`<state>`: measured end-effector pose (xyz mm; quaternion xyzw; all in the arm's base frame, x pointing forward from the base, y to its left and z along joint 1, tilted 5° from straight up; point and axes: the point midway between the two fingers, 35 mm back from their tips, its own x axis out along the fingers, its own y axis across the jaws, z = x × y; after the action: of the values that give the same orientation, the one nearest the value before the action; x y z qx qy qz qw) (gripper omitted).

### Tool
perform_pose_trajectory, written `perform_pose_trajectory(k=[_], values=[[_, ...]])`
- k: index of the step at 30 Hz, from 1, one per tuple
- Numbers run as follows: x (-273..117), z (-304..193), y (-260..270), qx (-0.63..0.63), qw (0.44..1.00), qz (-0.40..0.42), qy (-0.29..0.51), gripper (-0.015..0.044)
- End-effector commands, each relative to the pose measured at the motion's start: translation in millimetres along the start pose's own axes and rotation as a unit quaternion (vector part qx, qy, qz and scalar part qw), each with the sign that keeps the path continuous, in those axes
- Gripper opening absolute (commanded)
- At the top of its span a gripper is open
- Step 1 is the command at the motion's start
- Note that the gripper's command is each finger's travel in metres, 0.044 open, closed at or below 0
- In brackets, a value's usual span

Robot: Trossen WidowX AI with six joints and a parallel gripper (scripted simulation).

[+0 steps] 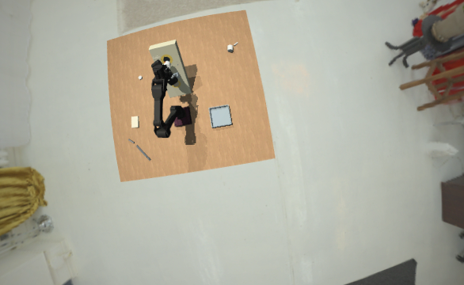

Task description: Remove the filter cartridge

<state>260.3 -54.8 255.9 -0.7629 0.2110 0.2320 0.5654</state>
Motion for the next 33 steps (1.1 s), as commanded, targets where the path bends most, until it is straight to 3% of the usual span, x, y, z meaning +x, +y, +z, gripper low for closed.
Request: perform_pose_trajectory(k=[1, 16, 20, 33], values=[[0, 4, 8, -0.001, 1.0, -0.006, 0.001, 0.0], [8, 24, 53, -0.001, 1.0, -0.005, 0.001, 0.0], [8, 22, 49, 0.002, 1.0, 0.002, -0.001, 0.0096], [8, 23, 53, 0.0, 1.0, -0.004, 0.0, 0.0096]])
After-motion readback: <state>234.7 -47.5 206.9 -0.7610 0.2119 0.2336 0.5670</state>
